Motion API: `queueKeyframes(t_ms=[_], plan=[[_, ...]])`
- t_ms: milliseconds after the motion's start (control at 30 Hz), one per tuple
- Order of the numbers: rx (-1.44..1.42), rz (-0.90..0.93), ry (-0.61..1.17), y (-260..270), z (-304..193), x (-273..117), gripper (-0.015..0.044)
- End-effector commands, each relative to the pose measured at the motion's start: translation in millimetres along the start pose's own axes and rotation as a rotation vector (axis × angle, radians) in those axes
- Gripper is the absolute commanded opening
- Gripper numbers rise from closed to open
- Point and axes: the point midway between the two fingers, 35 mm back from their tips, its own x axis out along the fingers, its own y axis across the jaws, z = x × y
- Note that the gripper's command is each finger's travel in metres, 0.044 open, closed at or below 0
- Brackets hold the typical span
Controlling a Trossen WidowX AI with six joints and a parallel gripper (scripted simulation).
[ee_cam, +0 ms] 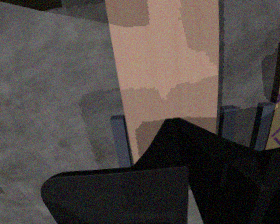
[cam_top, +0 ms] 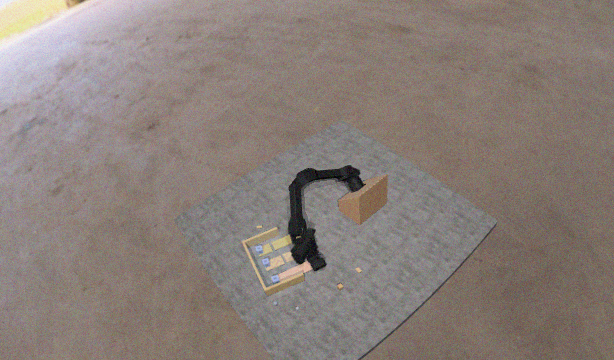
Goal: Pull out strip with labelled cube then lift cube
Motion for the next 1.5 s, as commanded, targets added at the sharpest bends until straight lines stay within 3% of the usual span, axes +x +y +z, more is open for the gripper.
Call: queueKeyframes(t_ms=[0, 1467], plan=[[-0.003, -0.003, -0.001, -0.1, 0.4, 2.3, 0.0], [-0.003, -0.003, -0.001, 2.0, -1.6, 5.9, 0.0]])
